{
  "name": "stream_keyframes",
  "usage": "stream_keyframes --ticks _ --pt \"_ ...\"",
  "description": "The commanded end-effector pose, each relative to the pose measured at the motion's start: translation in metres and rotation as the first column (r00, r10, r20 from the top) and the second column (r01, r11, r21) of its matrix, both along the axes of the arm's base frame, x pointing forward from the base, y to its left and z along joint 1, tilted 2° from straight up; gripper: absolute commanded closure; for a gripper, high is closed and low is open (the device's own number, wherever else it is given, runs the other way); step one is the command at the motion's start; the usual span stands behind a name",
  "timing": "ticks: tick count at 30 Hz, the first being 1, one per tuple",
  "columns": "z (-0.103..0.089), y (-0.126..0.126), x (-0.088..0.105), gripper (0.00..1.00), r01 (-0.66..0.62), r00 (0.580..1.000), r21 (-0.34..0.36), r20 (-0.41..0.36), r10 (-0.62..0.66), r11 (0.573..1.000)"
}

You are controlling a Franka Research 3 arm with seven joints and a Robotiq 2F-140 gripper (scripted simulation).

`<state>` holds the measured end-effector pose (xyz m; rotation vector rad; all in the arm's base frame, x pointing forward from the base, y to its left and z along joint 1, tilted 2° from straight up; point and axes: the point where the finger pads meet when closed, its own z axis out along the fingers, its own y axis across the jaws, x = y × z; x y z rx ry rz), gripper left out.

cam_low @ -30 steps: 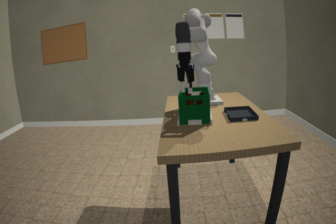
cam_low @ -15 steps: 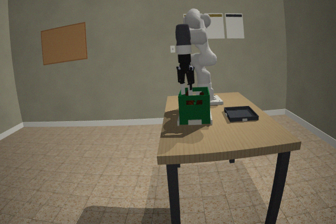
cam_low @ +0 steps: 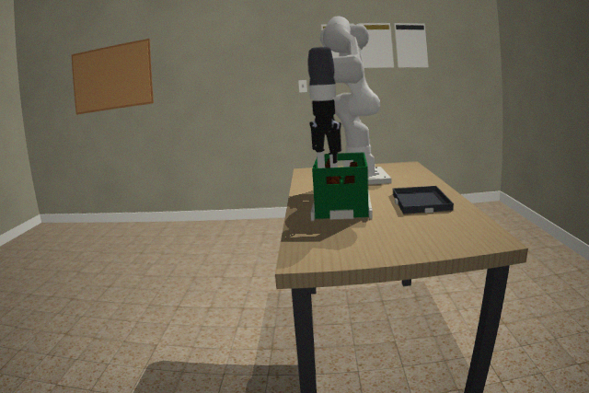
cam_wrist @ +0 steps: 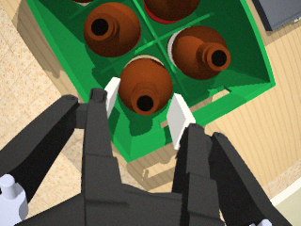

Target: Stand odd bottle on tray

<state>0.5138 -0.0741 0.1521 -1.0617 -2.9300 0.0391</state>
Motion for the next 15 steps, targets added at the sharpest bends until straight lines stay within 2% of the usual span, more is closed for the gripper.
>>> stream_keyframes --ticks 1,15 --pt "-0.0028 0.0008 0.0021 0.56 0.002 1.0 -0.004 0.006 -0.002 1.0" --pt "-0.0114 0.0006 0.0019 0.56 0.002 1.0 -0.004 0.006 -0.002 1.0"
